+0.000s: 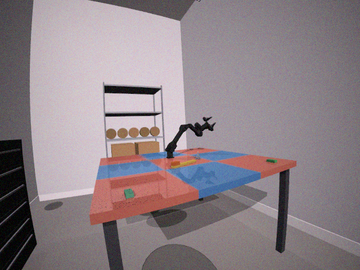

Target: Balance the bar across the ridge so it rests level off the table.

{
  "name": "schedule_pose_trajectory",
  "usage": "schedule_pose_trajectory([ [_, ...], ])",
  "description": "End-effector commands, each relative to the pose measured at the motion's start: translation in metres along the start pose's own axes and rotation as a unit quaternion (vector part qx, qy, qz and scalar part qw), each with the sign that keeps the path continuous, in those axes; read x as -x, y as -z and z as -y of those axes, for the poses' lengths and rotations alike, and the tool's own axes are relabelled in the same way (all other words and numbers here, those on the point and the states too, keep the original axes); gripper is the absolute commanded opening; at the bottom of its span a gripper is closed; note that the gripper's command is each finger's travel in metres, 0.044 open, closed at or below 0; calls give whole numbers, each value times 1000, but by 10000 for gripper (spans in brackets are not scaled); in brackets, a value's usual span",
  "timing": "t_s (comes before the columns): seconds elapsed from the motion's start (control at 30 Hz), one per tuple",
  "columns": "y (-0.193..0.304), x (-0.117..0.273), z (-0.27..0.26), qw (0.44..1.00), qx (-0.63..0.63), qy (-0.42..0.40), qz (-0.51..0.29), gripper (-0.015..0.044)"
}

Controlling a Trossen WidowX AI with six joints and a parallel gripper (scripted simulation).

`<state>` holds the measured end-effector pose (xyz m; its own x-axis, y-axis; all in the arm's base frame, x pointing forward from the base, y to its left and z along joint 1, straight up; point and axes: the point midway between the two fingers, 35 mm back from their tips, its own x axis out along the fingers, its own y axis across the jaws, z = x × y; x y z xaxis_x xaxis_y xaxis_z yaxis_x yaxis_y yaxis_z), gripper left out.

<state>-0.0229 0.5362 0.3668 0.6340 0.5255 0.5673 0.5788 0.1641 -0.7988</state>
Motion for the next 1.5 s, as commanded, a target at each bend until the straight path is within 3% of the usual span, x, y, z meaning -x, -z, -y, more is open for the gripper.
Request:
schedule_pose_trajectory([
  [0.0, 0, -1, -1, 1000, 1, 0, 0, 374],
  [0.1, 3, -14, -11, 1000, 21, -4, 4, 315],
  [0.63, 39, -97, -91, 987, 147, -56, 35, 315],
  [1.47, 161, -172, -230, 943, 249, -207, 72, 315],
])
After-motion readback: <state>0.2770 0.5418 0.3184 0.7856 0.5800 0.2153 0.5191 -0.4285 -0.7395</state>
